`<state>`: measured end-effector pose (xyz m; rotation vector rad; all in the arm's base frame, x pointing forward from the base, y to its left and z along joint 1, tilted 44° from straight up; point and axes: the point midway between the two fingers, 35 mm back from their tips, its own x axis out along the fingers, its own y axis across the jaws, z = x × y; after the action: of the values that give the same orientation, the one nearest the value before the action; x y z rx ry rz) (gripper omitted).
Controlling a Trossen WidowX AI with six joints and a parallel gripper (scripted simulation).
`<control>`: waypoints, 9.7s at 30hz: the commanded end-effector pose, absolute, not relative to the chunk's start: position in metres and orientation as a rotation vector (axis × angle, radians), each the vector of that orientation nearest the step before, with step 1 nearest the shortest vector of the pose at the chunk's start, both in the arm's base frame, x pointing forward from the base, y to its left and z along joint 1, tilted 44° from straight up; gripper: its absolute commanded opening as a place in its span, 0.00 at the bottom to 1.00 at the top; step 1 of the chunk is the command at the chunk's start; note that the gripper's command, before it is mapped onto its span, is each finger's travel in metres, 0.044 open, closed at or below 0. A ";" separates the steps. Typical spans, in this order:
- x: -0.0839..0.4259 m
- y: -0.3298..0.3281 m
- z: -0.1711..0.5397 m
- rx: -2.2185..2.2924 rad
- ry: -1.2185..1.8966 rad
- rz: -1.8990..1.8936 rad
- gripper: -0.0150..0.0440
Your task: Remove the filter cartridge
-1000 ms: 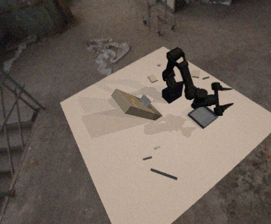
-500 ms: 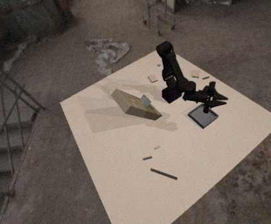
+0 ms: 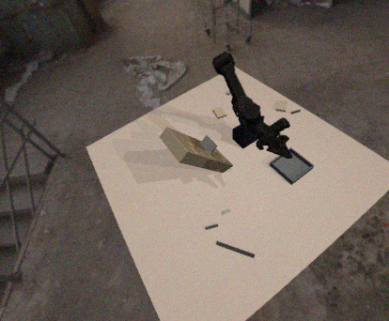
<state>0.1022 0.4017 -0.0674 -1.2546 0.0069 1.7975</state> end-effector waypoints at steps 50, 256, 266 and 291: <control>0.269 0.141 0.110 -0.199 0.483 -0.263 0.44; 0.249 0.124 0.094 1.333 0.164 -0.567 0.25; 0.235 0.101 0.072 1.333 0.164 -0.567 0.25; 0.233 0.098 0.069 1.333 0.164 -0.567 0.44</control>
<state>0.2319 0.0950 0.0678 -4.4111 -0.5236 1.8792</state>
